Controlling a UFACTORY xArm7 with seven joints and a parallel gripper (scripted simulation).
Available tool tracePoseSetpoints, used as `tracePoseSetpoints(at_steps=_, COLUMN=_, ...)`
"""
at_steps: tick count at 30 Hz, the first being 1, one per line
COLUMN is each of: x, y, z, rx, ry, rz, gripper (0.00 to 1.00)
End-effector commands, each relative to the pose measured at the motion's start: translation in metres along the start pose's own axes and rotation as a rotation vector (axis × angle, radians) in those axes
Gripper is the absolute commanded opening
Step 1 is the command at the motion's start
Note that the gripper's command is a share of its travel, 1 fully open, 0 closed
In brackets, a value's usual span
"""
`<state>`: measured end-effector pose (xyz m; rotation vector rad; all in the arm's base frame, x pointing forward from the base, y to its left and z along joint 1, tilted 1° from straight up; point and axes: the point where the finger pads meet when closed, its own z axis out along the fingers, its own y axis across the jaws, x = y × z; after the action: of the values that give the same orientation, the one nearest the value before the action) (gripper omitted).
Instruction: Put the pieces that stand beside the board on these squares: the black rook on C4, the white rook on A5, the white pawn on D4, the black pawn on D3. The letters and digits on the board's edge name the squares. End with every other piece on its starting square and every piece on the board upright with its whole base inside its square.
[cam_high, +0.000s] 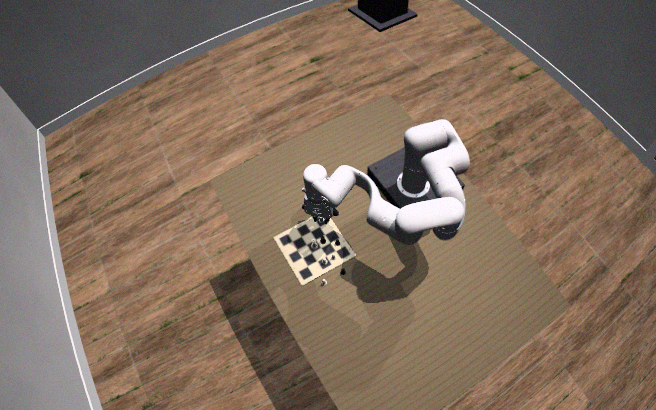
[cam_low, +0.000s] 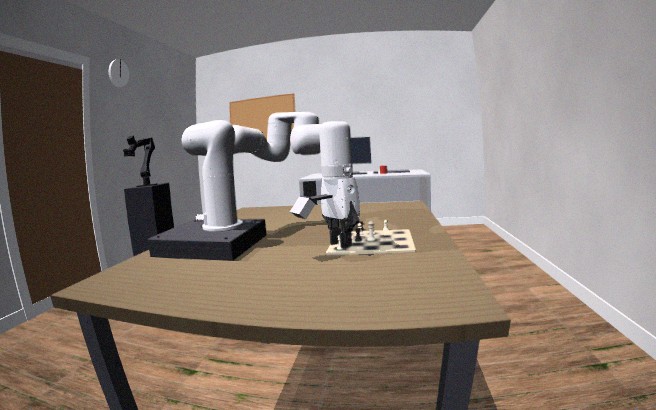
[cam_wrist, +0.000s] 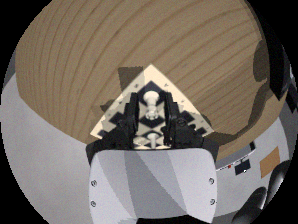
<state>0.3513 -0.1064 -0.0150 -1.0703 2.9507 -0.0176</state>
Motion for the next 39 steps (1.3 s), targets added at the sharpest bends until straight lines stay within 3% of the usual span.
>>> tracePoseSetpoints(at_steps=1, x=-0.001, y=-0.001, z=-0.001, rx=0.003, ry=-0.002, rz=0.0, gripper=0.37)
tracePoseSetpoints(at_steps=6, x=-0.001, y=-0.001, z=-0.006, rx=0.003, ry=-0.002, rz=0.0, gripper=0.37)
tracePoseSetpoints(at_steps=15, x=0.0, y=-0.001, z=-0.035, rx=0.003, ry=-0.002, rz=0.0, gripper=0.37)
tracePoseSetpoints(at_steps=25, x=0.0, y=0.0, z=-0.083, rx=0.003, ry=-0.002, rz=0.0, gripper=0.37)
tracePoseSetpoints(at_steps=34, x=0.0, y=0.0, z=-0.091, rx=0.003, ry=-0.002, rz=0.0, gripper=0.37)
tracePoseSetpoints(at_steps=35, x=0.0, y=0.0, z=-0.091, rx=0.003, ry=-0.002, rz=0.0, gripper=1.0)
tracePoseSetpoints(at_steps=39, x=0.0, y=0.0, z=-0.091, rx=0.003, ry=-0.002, rz=0.0, gripper=1.0)
